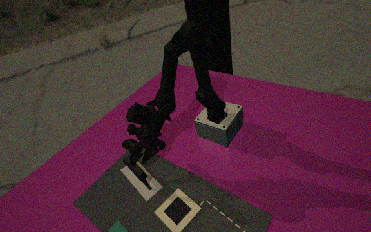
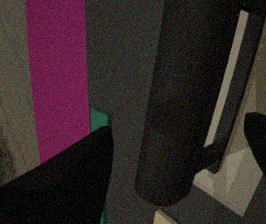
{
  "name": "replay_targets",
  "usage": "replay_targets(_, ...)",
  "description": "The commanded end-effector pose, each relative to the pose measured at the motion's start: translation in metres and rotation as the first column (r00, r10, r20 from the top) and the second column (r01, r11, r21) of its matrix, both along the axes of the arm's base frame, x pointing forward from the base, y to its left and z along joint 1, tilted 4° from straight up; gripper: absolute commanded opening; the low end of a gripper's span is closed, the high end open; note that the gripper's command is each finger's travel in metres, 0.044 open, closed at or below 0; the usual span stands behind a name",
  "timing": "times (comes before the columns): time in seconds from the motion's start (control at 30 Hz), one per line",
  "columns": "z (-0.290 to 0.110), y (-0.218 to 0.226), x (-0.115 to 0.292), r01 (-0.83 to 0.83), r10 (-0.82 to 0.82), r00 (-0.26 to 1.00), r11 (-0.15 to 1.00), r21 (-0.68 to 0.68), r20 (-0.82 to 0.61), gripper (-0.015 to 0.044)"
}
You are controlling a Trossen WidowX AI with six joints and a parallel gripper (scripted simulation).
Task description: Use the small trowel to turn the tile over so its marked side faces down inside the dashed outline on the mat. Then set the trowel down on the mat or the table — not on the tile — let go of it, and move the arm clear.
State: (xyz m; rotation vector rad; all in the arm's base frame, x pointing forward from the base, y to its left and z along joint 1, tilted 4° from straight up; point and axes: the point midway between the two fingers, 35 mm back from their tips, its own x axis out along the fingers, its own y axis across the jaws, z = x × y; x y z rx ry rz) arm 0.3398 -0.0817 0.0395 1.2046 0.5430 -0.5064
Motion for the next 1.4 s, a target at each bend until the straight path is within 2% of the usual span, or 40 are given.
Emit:
replay_targets(0.0, -0.002, 0.006, -0.006, 0.077, -0.082, 0.996, 0.989, 0.123, 0.04, 0.03)
replay_targets(0.17, -0.003, 0.01, -0.01, 0.129, -0.146, 0.987, 0.968, 0.216, 0.064, 0.03)
replay_targets(1.37, -0.027, 0.007, 0.027, 0.126, -0.143, 0.988, 0.969, 0.214, 0.064, 0.03)
